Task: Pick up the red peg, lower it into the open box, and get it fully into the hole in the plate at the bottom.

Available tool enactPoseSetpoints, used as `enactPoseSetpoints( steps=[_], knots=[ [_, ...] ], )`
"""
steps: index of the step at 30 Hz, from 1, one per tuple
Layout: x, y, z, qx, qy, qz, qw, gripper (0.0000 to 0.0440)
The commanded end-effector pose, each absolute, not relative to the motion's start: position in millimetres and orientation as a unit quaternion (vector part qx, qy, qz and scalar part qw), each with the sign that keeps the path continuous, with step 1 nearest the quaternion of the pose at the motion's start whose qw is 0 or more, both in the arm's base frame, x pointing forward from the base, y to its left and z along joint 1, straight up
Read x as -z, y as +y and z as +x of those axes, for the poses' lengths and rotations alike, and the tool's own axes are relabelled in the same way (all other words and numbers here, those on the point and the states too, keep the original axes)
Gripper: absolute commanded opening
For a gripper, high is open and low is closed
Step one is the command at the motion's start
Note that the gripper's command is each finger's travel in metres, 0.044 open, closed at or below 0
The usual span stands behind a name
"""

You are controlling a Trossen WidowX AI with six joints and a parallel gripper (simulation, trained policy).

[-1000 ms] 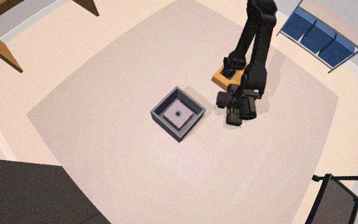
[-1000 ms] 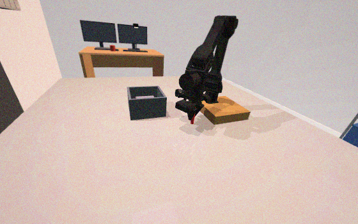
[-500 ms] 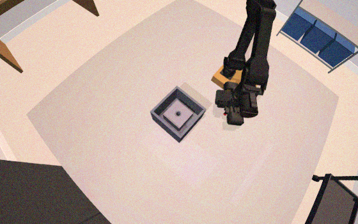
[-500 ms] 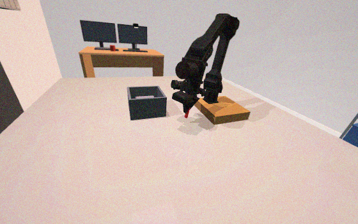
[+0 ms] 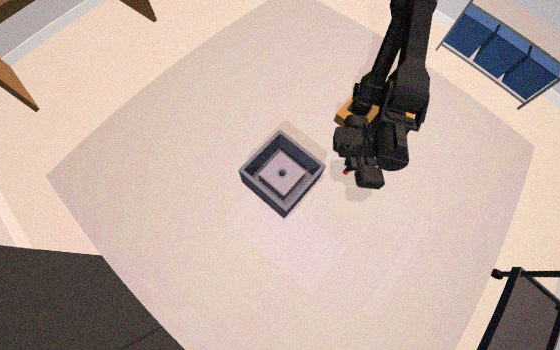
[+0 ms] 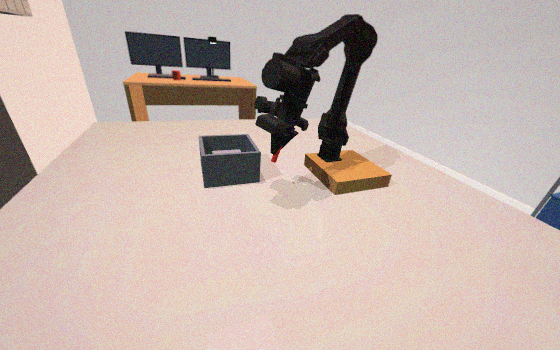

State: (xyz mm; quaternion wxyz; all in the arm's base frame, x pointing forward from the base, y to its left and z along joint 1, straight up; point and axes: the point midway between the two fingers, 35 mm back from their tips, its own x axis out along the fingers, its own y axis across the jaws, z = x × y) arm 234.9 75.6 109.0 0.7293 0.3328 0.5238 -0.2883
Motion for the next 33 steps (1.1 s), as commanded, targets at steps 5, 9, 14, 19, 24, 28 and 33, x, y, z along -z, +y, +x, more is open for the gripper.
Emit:
enactPoseSetpoints(
  steps=[5,9,14,19,24,28,33],
  knots=[
    [-132,52,259,0.296,0.500,0.331,0.744,0.0000],
    [-136,37,270,0.306,0.492,0.334,0.743,0.0000],
    [-138,20,282,0.318,0.482,0.339,0.743,0.0000],
    [-137,3,293,0.329,0.474,0.345,0.740,0.0000],
    [-133,-13,303,0.340,0.467,0.352,0.737,0.0000],
    [-129,-25,311,0.347,0.463,0.357,0.733,0.0001],
    [-123,-38,320,0.354,0.463,0.364,0.727,0.0004]
  ],
)
